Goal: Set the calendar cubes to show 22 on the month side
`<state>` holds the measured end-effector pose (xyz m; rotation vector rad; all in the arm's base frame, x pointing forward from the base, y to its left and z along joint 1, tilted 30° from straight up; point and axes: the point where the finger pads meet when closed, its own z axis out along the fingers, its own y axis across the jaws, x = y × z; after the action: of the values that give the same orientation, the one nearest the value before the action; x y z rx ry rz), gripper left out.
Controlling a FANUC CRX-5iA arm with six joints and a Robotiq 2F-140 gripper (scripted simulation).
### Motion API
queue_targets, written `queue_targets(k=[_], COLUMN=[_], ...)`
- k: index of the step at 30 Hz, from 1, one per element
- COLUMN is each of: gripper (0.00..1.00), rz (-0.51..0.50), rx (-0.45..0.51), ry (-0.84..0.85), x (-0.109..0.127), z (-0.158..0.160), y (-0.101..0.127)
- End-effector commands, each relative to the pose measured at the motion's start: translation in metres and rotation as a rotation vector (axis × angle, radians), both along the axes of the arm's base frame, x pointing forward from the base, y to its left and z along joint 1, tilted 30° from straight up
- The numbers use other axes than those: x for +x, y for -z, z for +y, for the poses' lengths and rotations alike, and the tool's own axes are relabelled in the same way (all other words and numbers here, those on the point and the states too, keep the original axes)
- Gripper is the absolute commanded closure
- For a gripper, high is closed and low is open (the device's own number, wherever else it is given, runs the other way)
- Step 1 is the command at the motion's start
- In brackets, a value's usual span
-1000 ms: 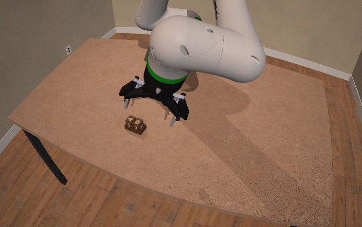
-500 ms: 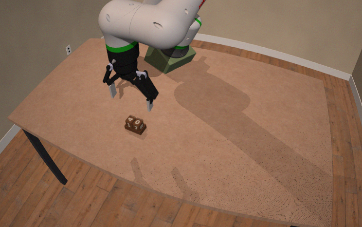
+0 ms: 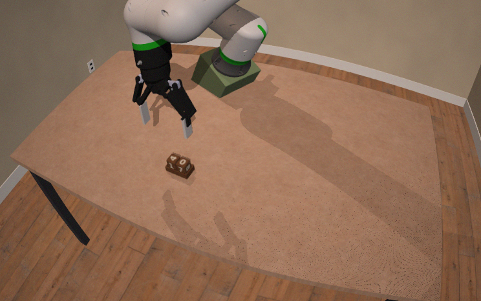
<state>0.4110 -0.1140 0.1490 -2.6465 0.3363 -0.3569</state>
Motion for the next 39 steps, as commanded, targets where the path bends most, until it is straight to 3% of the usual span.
queue_targets(k=[1,11,17,20,39], gripper=[0.00,0.00,0.00,0.00,0.00], rz=[-0.001,-0.003,-0.044,-0.111,-0.341], rx=[0.001,-0.001,-0.032,-0.083,-0.258], ry=[0.001,-0.004,-0.094,-0.240,-0.741], x=[0.000,0.000,0.001,0.002,0.006], z=[0.000,0.000,0.000,0.002,0.007], y=[0.000,0.000,0.002,0.005,0.015])
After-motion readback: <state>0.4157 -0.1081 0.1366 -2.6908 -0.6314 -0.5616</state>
